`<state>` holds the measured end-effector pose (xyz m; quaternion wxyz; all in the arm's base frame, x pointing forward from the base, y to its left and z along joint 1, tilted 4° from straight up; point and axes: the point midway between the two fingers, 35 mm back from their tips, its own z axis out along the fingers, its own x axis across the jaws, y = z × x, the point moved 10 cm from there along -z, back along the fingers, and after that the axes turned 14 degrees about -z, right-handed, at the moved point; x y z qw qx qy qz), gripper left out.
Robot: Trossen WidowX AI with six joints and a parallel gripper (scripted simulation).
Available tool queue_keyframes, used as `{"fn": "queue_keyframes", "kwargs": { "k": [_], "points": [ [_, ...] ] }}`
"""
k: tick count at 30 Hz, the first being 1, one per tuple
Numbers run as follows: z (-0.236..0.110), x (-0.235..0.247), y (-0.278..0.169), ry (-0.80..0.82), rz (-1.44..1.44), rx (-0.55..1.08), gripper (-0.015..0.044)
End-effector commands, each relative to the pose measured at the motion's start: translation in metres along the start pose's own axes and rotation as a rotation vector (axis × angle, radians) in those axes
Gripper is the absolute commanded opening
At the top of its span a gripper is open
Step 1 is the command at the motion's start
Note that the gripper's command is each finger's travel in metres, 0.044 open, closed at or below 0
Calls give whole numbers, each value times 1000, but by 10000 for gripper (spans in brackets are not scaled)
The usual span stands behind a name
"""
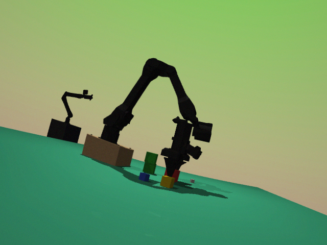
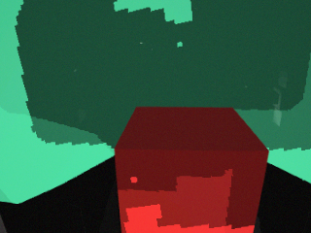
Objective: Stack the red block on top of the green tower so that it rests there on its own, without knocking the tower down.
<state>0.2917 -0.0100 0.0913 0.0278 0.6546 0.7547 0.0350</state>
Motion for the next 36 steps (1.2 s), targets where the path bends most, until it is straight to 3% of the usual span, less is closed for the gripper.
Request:
{"fn": "queue_keyframes", "kwargs": {
  "k": [1, 19, 28, 36],
  "points": [
    [-14, 0, 2, -3, 1, -9, 0],
    [-110, 0, 1, -5, 3, -8, 0],
    [-113, 2, 2, -5, 3, -8, 0],
    [-117, 39, -24, 0, 3, -5, 0]
  ]
}}
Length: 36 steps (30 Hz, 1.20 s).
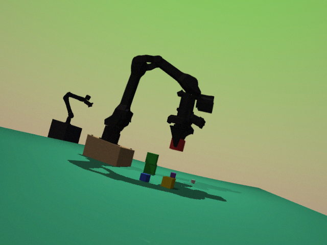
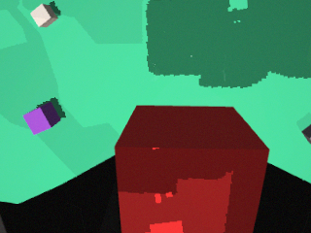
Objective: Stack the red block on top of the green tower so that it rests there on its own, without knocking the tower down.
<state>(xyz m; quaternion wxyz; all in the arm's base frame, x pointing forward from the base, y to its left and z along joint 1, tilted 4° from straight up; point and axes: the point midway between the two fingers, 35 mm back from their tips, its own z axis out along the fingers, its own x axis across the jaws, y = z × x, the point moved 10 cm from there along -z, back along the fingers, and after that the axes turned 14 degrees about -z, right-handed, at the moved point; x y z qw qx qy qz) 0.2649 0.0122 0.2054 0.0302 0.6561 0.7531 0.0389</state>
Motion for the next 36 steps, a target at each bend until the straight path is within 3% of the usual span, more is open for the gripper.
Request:
{"fn": "queue_keyframes", "kwargs": {
  "k": [1, 18, 36],
  "points": [
    [-1, 17, -15, -1, -1, 5, 0],
    [3, 69, -87, 5, -1, 11, 0],
    [34, 71, -90, 5, -1, 11, 0]
  ]
}}
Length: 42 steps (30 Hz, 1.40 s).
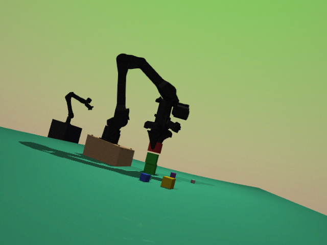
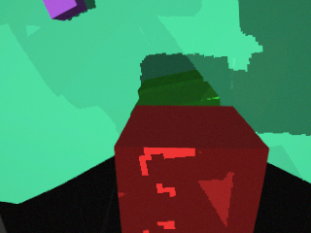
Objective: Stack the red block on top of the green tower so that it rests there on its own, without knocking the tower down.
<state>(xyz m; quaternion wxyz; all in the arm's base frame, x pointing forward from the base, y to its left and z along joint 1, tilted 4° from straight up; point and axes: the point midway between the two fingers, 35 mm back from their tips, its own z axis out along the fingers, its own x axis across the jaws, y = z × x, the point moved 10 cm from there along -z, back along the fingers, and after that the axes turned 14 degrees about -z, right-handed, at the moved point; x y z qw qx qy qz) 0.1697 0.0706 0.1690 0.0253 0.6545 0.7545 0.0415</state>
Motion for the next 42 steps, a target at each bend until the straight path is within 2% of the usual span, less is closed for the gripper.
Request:
{"fn": "queue_keyframes", "kwargs": {
  "k": [1, 36, 42],
  "points": [
    [6, 0, 0, -6, 3, 9, 0],
    [3, 0, 0, -6, 3, 9, 0],
    [6, 0, 0, -2, 0, 8, 158]
  ]
}}
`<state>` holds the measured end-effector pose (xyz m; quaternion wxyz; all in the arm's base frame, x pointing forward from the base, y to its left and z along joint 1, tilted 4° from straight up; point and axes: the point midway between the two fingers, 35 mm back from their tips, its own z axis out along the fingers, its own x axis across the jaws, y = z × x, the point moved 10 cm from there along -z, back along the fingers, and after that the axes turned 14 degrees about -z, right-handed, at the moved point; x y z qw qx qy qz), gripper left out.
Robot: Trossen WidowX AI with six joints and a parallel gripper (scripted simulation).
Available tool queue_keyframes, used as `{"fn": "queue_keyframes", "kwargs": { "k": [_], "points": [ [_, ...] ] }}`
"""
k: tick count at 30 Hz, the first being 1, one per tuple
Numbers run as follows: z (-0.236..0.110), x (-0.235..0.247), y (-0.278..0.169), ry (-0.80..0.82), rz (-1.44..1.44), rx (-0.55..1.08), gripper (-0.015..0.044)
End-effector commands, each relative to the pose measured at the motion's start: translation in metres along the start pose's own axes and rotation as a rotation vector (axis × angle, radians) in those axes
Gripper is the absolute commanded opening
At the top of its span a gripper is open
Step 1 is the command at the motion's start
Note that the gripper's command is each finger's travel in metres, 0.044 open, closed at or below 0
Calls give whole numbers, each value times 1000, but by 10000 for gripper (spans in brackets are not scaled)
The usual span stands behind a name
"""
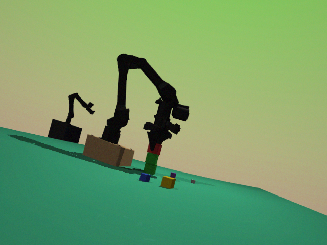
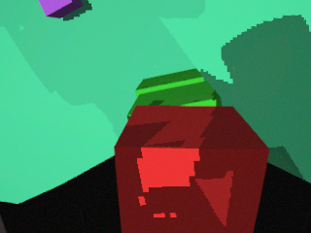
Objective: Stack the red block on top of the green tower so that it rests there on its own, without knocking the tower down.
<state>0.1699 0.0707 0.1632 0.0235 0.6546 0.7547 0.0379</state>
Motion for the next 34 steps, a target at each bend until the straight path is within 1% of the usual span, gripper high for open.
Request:
{"fn": "queue_keyframes", "kwargs": {
  "k": [1, 11, 34],
  "points": [
    [0, 0, 0, 0, 0, 0, 184],
    [0, 0, 0, 0, 0, 0, 440],
    [0, 0, 0, 0, 0, 0, 440]
  ]
}}
